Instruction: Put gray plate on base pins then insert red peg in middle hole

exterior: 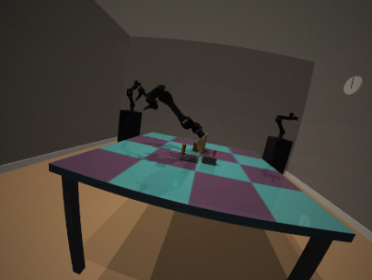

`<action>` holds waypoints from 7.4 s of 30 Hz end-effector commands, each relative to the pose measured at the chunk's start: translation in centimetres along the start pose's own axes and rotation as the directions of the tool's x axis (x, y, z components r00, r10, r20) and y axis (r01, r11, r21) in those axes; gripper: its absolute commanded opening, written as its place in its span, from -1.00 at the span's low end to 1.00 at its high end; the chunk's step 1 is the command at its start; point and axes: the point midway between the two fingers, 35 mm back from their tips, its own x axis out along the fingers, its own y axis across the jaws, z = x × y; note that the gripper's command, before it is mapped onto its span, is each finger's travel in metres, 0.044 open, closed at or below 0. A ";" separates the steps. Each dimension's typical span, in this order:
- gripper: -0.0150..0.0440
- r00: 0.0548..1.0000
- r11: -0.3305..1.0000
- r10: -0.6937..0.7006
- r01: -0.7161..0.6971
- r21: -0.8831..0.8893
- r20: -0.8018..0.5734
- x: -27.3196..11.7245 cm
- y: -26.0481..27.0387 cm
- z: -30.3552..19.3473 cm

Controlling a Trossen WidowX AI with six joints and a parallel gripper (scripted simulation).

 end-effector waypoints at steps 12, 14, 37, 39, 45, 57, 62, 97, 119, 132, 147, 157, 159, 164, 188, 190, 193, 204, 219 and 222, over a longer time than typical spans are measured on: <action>1.00 0.971 0.935 -0.063 0.137 0.326 -0.230 3.7 0.0 -13.9; 1.00 0.956 0.927 -0.096 0.188 0.324 -0.278 3.7 0.0 -15.6; 1.00 0.294 0.216 0.130 0.924 0.317 -0.947 -9.4 12.8 -48.4; 1.00 0.201 0.156 0.158 0.962 0.225 -0.967 -12.2 14.2 -49.9; 1.00 -0.074 0.023 0.228 0.997 -0.070 -0.971 -20.8 17.7 -52.5; 1.00 -0.550 -0.083 0.278 0.803 -0.590 -0.788 -37.0 21.6 -50.4; 1.00 -0.687 -0.120 0.287 0.665 -0.737 -0.667 -42.4 22.6 -47.7; 1.00 -0.561 -0.592 0.455 -0.771 -0.236 0.692 -59.0 28.4 -0.2; 1.00 0.513 -0.571 0.619 -0.226 0.789 0.594 -35.0 36.9 26.0; 1.00 0.673 -0.555 0.604 -0.029 0.832 0.426 -27.1 40.4 29.2; 1.00 0.676 -0.555 0.602 -0.029 0.832 0.425 -22.8 43.9 31.4; 1.00 0.676 -0.555 0.602 -0.029 0.832 0.425 -21.7 44.9 32.1; 1.00 0.676 -0.555 0.602 -0.029 0.832 0.425 -21.4 45.1 32.3; 1.00 0.676 -0.555 0.602 -0.029 0.832 0.425 -20.9 45.6 32.6; 0.56 0.678 -0.554 0.601 -0.028 0.832 0.423 -18.9 47.3 33.6; 0.38 0.678 -0.554 0.601 -0.028 0.832 0.423 -18.9 47.3 33.6; 0.11 0.678 -0.554 0.601 -0.028 0.832 0.423 -18.9 47.3 33.6; -0.34 0.678 -0.555 0.601 -0.028 0.832 0.424 -19.0 47.2 33.6; -0.49 0.672 -0.555 0.604 -0.031 0.831 0.428 -22.2 44.2 32.6; -0.49 0.672 -0.555 0.604 -0.031 0.831 0.429 -22.9 43.6 32.4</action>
